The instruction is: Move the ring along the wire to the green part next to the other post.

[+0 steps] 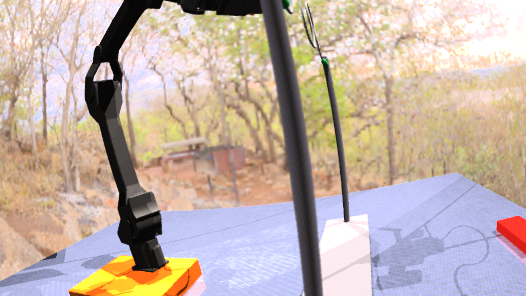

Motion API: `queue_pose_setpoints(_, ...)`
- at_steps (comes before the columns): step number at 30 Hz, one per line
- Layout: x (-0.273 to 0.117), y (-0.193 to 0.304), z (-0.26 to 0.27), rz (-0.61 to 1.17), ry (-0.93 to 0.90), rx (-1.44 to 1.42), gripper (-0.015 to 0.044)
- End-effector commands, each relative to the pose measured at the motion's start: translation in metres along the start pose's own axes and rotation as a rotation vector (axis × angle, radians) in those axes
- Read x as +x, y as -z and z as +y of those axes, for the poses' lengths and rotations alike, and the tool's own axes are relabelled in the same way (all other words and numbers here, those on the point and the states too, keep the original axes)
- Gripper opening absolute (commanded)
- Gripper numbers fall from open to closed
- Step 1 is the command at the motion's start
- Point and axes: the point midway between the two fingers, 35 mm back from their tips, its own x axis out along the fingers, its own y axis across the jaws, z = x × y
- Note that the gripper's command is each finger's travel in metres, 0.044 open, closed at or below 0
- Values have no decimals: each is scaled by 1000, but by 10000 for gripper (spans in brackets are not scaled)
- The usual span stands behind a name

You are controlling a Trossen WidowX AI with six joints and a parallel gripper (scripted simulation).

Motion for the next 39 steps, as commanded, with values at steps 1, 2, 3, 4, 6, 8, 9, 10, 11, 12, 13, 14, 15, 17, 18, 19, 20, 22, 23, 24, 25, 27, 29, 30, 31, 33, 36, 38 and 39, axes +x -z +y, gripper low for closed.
queue_pose_setpoints(1, -2, -1, -1, -15, 28, -50, -150)
queue_pose_setpoints(2, -2, -1, -2, -16, 36, -62, -150)
queue_pose_setpoints(3, -2, -1, -2, -18, 43, -74, -150)
queue_pose_setpoints(4, -2, -1, -3, -20, 50, -86, -150)
queue_pose_setpoints(6, -2, -1, -4, -23, 65, -110, -150)
queue_pose_setpoints(8, -2, -1, -5, -26, 79, -134, -150)
queue_pose_setpoints(9, -2, -2, -6, -28, 86, -146, -150)
queue_pose_setpoints(10, -2, -2, -6, -29, 93, -158, -150)
queue_pose_setpoints(11, -2, -2, -7, -31, 101, -170, -150)
queue_pose_setpoints(12, -2, -2, -7, -32, 108, -182, -150)
queue_pose_setpoints(13, -2, -2, -8, -34, 115, -194, -150)
queue_pose_setpoints(14, -2, -2, -8, -36, 122, -206, -150)
queue_pose_setpoints(15, -2, -2, -9, -37, 129, -218, -150)
queue_pose_setpoints(17, -2, -2, -10, -40, 144, -242, -150)
queue_pose_setpoints(18, -2, -2, -10, -42, 151, -253, -150)
queue_pose_setpoints(19, -2, -3, -11, -44, 158, -265, -150)
queue_pose_setpoints(20, -2, -3, -11, -45, 165, -277, -150)
queue_pose_setpoints(22, -2, -3, -12, -49, 179, -301, -150)
queue_pose_setpoints(23, -2, -3, -13, -50, 186, -313, -150)
queue_pose_setpoints(24, -2, -3, -14, -52, 193, -325, -150)
queue_pose_setpoints(25, -2, -4, -14, -53, 200, -337, -150)
queue_pose_setpoints(27, -2, -4, -15, -57, 215, -361, -150)
queue_pose_setpoints(29, -2, -4, -16, -60, 229, -385, -150)
queue_pose_setpoints(30, -2, -5, -17, -61, 236, -397, -150)
queue_pose_setpoints(31, -2, -5, -17, -63, 243, -409, -150)
queue_pose_setpoints(33, -3, -5, -18, -66, 257, -433, -150)
queue_pose_setpoints(36, -3, -6, -20, -71, 278, -469, -150)
queue_pose_setpoints(38, -3, -6, -21, -74, 292, -493, -150)
queue_pose_setpoints(39, -3, -7, -21, -76, 299, -505, -150)
